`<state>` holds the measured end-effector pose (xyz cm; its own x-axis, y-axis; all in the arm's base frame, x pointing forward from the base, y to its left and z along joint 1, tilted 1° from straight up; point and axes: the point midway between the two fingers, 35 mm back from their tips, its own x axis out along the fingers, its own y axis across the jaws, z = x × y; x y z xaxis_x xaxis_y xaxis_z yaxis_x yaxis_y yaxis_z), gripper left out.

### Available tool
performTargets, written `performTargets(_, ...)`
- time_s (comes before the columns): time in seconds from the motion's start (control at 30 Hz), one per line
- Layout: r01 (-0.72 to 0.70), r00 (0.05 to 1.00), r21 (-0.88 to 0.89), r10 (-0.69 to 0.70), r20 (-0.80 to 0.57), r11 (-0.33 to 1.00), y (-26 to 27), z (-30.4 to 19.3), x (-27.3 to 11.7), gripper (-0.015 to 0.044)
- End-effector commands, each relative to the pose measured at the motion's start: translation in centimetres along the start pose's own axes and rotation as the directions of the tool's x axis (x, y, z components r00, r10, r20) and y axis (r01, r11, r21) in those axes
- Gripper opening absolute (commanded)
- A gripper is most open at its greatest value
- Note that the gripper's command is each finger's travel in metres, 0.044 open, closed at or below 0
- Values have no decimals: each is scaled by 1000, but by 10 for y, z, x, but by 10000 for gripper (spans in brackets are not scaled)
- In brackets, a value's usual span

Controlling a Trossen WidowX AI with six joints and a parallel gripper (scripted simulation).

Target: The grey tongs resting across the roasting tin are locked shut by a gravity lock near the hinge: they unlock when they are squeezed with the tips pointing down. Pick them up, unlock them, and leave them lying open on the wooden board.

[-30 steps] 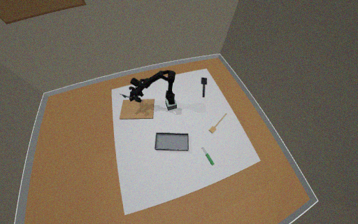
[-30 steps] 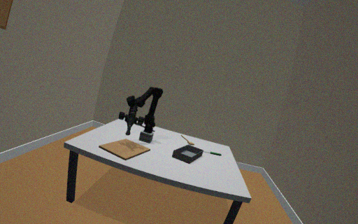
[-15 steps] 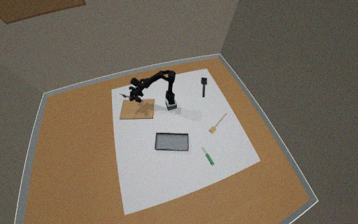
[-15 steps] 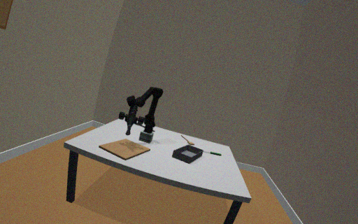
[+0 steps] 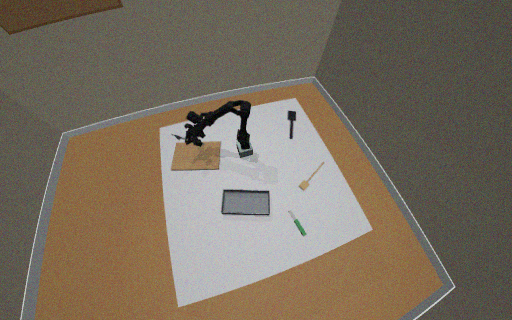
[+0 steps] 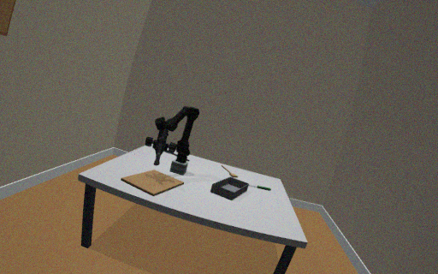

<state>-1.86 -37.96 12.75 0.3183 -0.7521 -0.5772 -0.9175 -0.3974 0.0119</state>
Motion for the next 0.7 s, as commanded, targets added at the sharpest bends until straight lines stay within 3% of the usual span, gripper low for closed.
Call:
performTargets(0.0, 2, 1000, 8, -2, 12, 1000, 1, -2, 2, -150)
performTargets(0.67, -1, 958, 54, -15, 286, 999, 8, -1, 29, -150)
